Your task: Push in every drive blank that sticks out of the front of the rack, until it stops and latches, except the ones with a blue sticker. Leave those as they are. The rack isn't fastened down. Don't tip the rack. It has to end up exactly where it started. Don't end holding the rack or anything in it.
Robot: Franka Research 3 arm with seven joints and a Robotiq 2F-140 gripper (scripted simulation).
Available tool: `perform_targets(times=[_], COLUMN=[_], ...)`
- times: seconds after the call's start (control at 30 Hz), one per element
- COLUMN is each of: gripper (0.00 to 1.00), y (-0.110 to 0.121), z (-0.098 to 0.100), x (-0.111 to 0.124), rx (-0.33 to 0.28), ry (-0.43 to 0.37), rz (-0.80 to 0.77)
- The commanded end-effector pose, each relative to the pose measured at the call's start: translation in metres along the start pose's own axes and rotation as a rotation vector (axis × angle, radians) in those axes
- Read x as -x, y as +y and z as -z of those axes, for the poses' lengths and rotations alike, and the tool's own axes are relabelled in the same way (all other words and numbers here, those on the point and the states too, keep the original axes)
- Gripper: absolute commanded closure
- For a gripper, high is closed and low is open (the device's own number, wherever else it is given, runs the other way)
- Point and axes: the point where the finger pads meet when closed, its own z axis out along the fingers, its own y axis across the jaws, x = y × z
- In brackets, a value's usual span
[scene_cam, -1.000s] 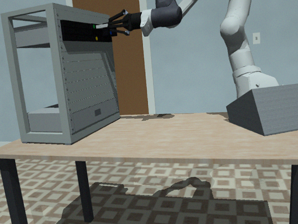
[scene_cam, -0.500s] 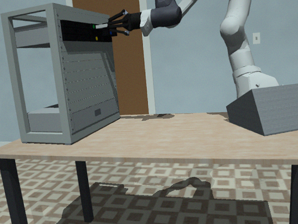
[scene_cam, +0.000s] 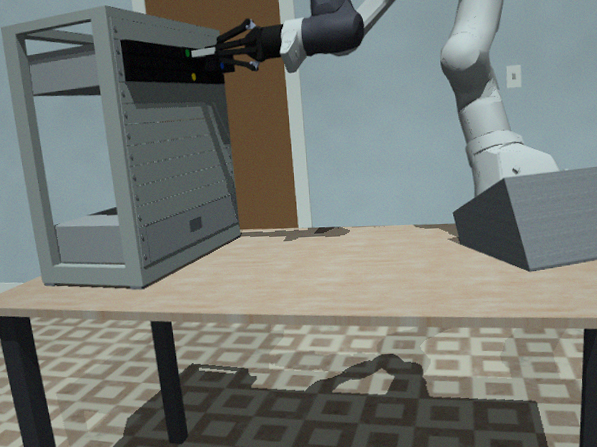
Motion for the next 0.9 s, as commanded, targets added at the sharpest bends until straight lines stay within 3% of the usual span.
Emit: perform_targets(times=[0.0,0.87], gripper=[1.00,1.00], y=[0.0080,0.0093], z=[-0.0058,-0.0087], x=[0.0088,0.0102], rx=[0.017,0.017], ry=[-0.018,-0.018], rz=[0.002,0.002])
